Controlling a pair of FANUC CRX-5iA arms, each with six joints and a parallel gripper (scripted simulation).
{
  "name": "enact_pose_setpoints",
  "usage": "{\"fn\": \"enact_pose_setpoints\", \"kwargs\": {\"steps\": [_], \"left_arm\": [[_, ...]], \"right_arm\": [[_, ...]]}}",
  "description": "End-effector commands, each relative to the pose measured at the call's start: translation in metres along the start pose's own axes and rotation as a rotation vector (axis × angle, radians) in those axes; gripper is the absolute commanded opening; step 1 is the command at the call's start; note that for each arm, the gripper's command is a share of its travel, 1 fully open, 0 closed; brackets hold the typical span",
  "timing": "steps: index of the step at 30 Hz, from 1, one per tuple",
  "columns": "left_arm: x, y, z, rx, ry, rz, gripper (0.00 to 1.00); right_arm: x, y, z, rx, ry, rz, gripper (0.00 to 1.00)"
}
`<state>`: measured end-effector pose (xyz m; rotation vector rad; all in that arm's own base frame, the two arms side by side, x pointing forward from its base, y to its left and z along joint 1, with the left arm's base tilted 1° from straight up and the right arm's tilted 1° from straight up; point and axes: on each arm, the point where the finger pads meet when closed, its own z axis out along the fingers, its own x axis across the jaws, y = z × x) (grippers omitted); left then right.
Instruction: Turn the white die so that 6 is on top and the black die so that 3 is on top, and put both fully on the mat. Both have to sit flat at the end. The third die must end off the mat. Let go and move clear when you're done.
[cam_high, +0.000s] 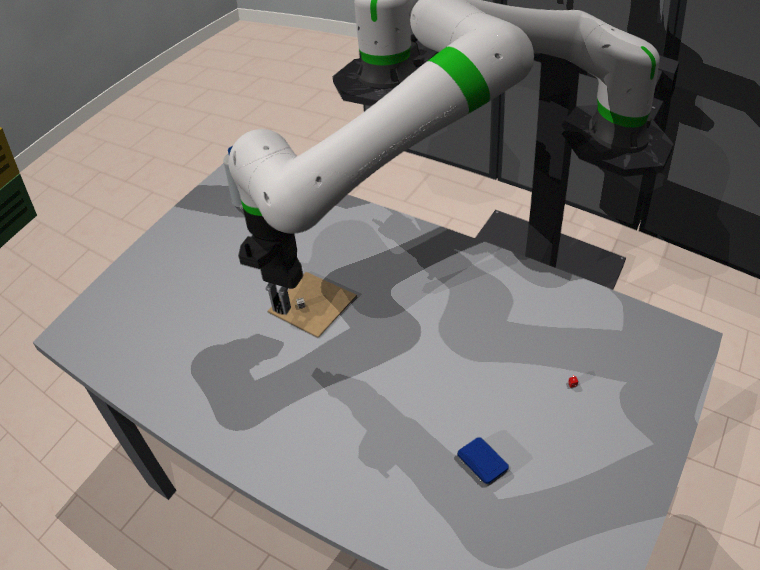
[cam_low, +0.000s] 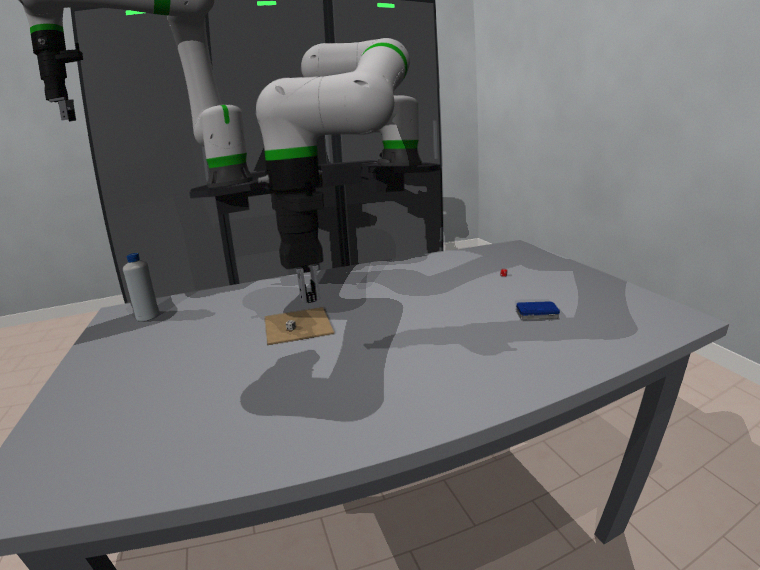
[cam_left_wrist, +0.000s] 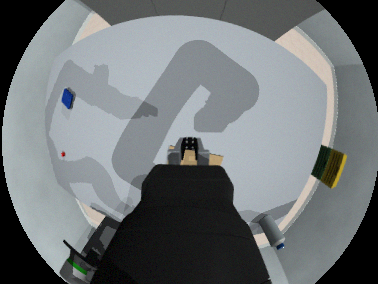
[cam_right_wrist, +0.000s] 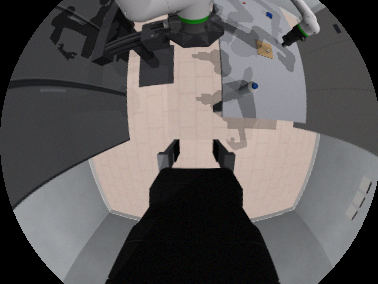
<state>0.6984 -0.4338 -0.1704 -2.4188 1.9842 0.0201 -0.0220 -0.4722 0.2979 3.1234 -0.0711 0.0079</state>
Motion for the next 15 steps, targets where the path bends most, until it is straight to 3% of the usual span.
{"fn": "enact_pose_setpoints", "kwargs": {"steps": [1,8,11,13,15], "left_arm": [[-0.009,-0.005,-0.002,0.005,0.000,-0.175,0.34],[-0.024,-0.010,-0.001,0.005,0.001,-0.435,0.34],[-0.024,-0.010,-0.001,0.005,0.001,-0.440,0.34],[-0.033,-0.012,-0.001,0.005,0.002,-0.593,0.34],[-0.035,-0.013,-0.001,0.005,0.002,-0.633,0.34]], "right_arm": [[0.000,0.000,-0.001,-0.002,0.000,0.000,1.00],[0.000,0.000,-0.001,-0.002,0.000,0.000,1.00],[0.000,0.000,-0.001,-0.002,0.000,0.000,1.00],[0.000,0.000,-0.001,-0.002,0.000,0.000,1.00],[0.000,0.000,-0.001,-0.002,0.000,0.000,1.00]]}}
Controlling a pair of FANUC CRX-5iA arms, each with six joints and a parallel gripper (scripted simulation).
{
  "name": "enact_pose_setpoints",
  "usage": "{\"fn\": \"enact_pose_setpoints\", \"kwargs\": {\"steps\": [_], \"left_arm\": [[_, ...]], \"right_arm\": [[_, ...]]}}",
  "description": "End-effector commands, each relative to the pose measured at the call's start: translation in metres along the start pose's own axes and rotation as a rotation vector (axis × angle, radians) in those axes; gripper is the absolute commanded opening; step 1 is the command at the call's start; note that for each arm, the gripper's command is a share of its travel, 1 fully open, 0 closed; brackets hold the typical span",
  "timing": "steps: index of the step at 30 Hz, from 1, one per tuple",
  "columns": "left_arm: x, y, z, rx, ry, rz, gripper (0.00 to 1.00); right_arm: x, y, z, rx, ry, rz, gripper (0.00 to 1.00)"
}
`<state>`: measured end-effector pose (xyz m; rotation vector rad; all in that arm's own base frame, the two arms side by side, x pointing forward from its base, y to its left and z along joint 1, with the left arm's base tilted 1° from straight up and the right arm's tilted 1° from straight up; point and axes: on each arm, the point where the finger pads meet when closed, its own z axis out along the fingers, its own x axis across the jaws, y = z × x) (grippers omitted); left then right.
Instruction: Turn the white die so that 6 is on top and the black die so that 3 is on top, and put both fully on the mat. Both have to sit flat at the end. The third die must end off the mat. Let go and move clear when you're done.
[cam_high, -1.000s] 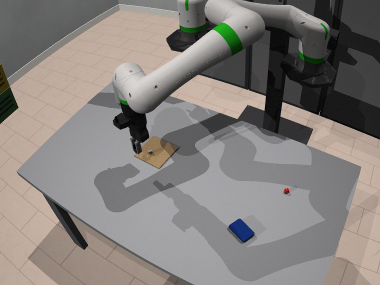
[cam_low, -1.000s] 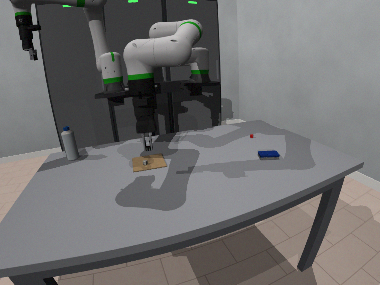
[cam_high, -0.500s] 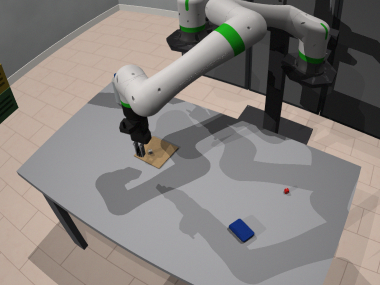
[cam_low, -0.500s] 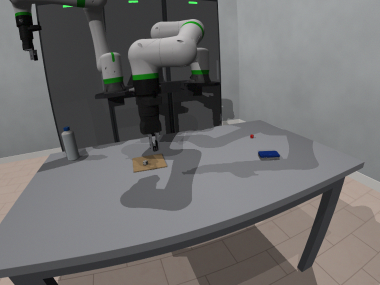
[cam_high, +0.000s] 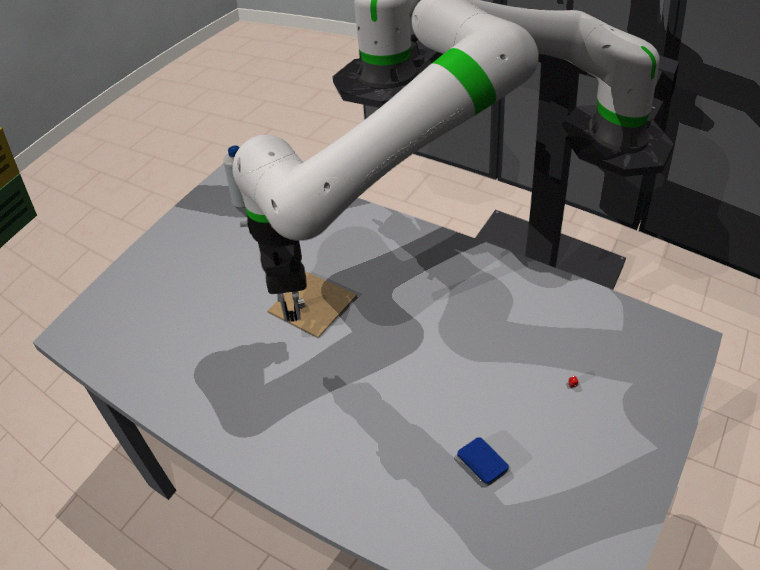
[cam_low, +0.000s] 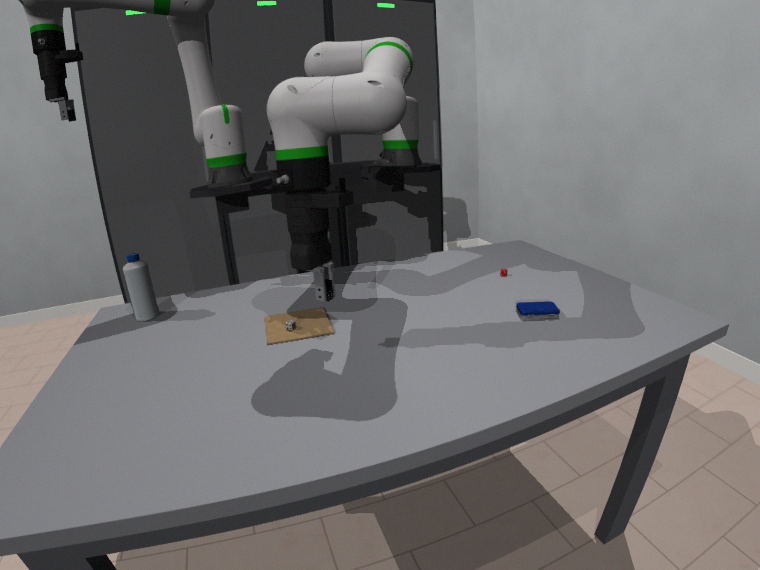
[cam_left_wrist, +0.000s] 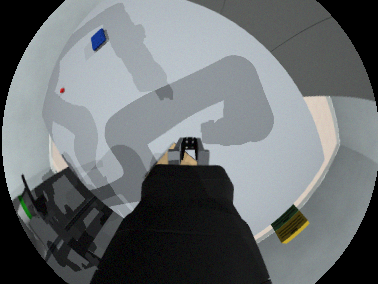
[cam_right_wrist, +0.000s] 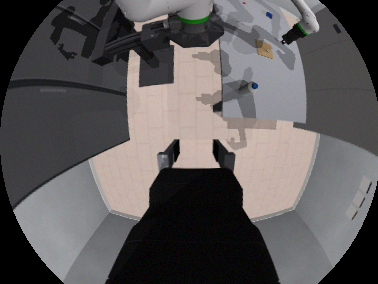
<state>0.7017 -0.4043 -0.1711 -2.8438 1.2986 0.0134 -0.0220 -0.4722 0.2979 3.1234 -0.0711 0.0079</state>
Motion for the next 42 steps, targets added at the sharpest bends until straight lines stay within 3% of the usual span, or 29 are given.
{"fn": "enact_pose_setpoints", "kwargs": {"steps": [1,10,13,14,26,29,31,42], "left_arm": [[-0.006,-0.009,-0.002,0.005,0.002,-0.174,0.34],[-0.021,-0.019,-0.001,0.005,0.003,-0.517,0.34],[-0.021,-0.020,-0.001,0.004,0.003,-0.538,0.34],[-0.026,-0.023,-0.001,0.004,0.004,-0.649,0.34],[-0.041,-0.031,0.000,0.004,0.005,-1.087,0.34],[-0.041,-0.031,0.000,0.004,0.005,-1.093,0.34],[-0.046,-0.034,0.001,0.003,0.005,-1.247,0.34],[-0.054,-0.038,0.001,0.002,0.006,-1.614,0.34]], "right_arm": [[0.000,0.000,-0.001,-0.002,0.000,0.000,1.00],[0.000,0.000,-0.001,-0.002,0.000,0.000,1.00],[0.000,0.000,-0.001,-0.002,0.000,0.000,1.00],[0.000,0.000,-0.001,-0.002,0.000,0.000,1.00],[0.000,0.000,-0.001,-0.002,0.000,0.000,1.00],[0.000,0.000,-0.001,-0.002,0.000,0.000,1.00],[0.000,0.000,-0.001,-0.002,0.000,0.000,1.00],[0.000,0.000,-0.001,-0.002,0.000,0.000,1.00]]}}
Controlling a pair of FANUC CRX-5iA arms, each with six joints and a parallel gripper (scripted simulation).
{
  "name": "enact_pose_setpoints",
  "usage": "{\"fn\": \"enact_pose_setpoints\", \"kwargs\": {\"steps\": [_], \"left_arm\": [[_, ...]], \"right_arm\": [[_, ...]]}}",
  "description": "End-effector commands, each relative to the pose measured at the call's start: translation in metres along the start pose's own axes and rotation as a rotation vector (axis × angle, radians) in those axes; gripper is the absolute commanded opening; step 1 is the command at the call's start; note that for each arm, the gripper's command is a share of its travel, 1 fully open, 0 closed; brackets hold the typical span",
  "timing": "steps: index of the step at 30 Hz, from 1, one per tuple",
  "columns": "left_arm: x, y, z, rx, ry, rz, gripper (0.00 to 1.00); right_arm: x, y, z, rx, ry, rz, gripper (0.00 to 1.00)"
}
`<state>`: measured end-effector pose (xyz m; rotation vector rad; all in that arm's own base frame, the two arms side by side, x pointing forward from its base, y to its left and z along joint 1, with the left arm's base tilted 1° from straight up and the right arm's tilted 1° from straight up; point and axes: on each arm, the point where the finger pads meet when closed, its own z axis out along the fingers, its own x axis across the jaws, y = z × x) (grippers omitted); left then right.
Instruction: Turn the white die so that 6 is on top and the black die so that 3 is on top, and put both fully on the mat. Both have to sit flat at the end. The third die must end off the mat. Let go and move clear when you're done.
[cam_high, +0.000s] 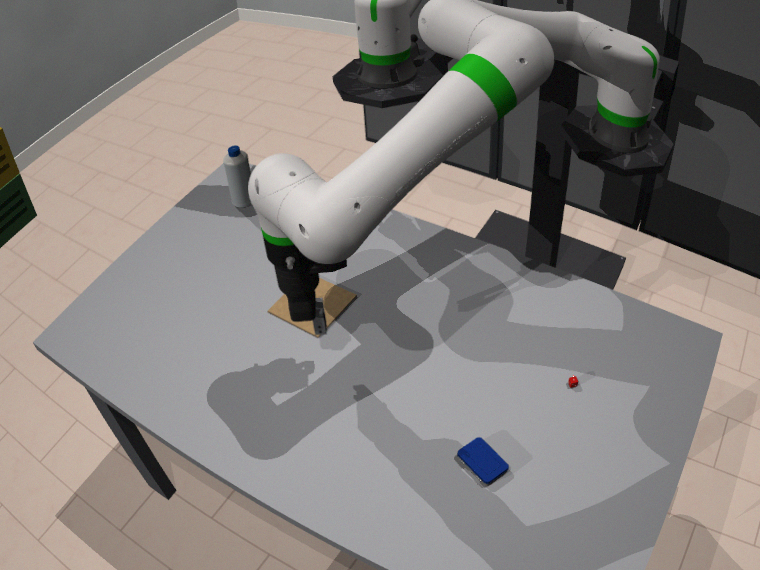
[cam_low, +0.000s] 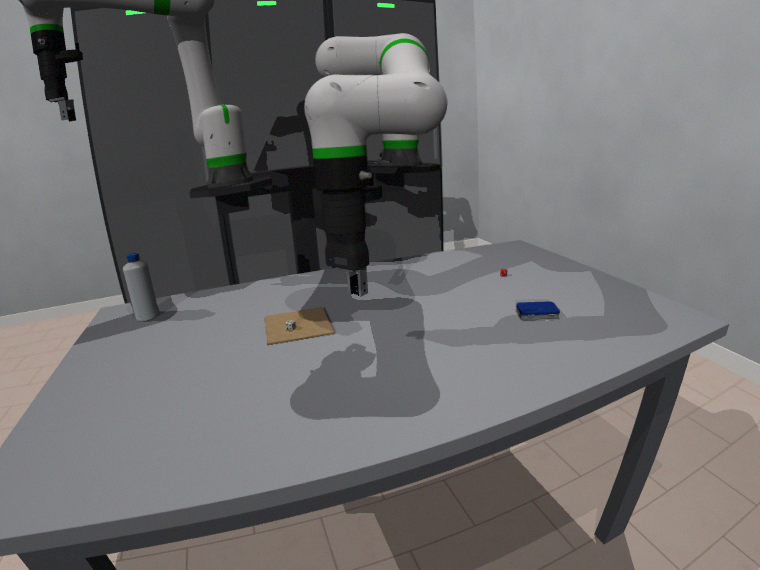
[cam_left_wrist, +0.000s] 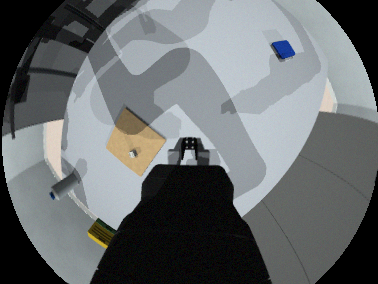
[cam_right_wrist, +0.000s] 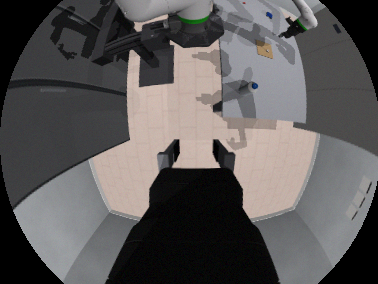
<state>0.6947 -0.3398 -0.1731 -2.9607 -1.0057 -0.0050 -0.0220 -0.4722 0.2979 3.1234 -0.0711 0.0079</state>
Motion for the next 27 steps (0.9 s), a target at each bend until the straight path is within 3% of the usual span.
{"fn": "enact_pose_setpoints", "kwargs": {"steps": [1,4,6,19,22,27], "left_arm": [[0.002,-0.003,-0.002,-0.001,0.007,-0.173,0.34],[0.003,-0.003,-0.002,-0.001,0.007,-0.197,0.34],[0.004,-0.005,-0.001,-0.001,0.007,-0.341,0.34],[0.011,-0.010,0.000,-0.003,0.007,-0.816,0.34],[0.011,-0.010,0.000,-0.003,0.007,-0.820,0.34],[0.014,-0.011,0.000,-0.003,0.007,-0.965,0.34]], "right_arm": [[0.000,0.000,-0.001,-0.002,0.000,0.000,1.00],[0.000,0.000,-0.001,-0.002,0.000,0.000,1.00],[0.000,0.000,-0.001,-0.002,0.000,0.000,1.00],[0.000,0.000,-0.001,-0.002,0.000,0.000,1.00],[0.000,0.000,-0.001,-0.002,0.000,0.000,1.00],[0.000,0.000,-0.001,-0.002,0.000,0.000,1.00]]}}
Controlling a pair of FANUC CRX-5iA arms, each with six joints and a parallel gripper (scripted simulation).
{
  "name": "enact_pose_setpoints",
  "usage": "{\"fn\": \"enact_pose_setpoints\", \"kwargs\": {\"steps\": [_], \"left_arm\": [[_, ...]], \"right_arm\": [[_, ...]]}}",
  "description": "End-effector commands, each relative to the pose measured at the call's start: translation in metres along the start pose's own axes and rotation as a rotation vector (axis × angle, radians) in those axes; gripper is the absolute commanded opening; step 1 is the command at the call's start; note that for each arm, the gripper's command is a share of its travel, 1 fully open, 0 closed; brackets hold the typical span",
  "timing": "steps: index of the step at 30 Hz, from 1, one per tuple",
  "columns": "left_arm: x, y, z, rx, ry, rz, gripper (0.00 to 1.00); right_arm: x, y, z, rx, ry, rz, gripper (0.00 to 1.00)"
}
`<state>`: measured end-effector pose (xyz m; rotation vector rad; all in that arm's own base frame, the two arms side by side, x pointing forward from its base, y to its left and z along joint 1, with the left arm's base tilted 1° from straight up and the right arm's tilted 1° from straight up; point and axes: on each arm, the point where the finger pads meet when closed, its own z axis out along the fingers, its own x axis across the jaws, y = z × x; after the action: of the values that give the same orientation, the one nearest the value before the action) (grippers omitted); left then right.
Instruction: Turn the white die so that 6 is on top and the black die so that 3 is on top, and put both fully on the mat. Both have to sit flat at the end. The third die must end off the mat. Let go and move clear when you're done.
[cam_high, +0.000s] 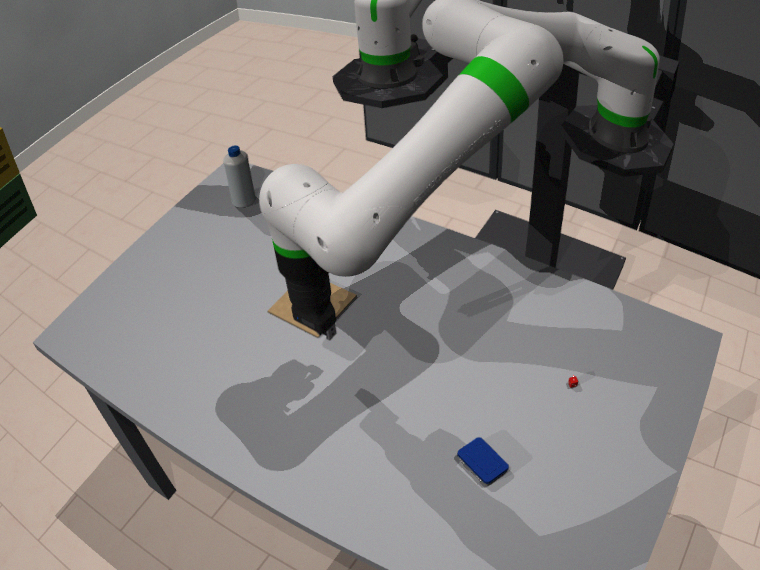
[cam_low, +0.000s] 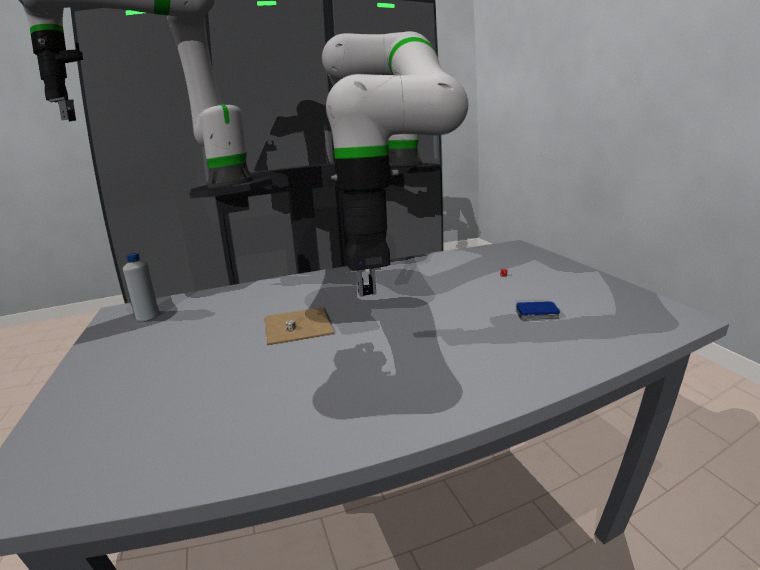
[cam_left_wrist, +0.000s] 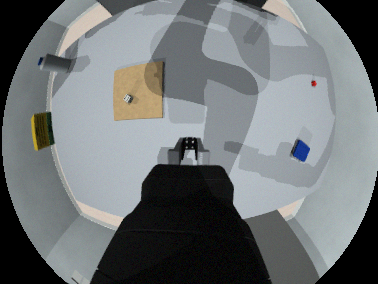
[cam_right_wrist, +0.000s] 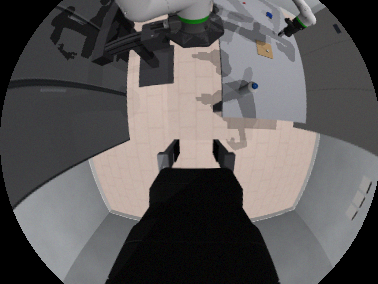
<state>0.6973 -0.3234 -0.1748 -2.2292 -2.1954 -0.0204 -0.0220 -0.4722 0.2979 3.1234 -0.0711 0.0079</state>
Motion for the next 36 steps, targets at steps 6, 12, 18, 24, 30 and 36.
{"fn": "enact_pose_setpoints", "kwargs": {"steps": [6,12,18,24,30,36], "left_arm": [[0.0014,0.0025,-0.0017,-0.004,0.001,-0.098,0.34],[0.0014,0.0027,-0.0015,-0.013,0.002,-0.099,0.34],[0.0012,0.0022,-0.0008,-0.116,0.008,-0.099,0.34],[0.0022,-0.0004,0.0005,-0.337,0.022,-0.100,0.34],[0.0023,-0.0022,0.0009,-0.497,0.031,-0.099,0.34],[0.0012,-0.0051,0.0021,-0.656,0.037,-0.096,0.34]], "right_arm": [[-0.0002,0.0002,-0.0009,-0.002,0.000,0.000,1.00],[-0.0002,0.0002,-0.0009,-0.002,0.000,0.000,1.00],[-0.0002,0.0002,-0.0009,-0.002,0.000,0.000,1.00],[-0.0002,0.0002,-0.0009,-0.002,0.000,0.000,1.00],[-0.0002,0.0002,-0.0009,-0.002,0.000,0.000,1.00],[-0.0002,0.0002,-0.0009,-0.002,0.000,0.000,1.00]]}}
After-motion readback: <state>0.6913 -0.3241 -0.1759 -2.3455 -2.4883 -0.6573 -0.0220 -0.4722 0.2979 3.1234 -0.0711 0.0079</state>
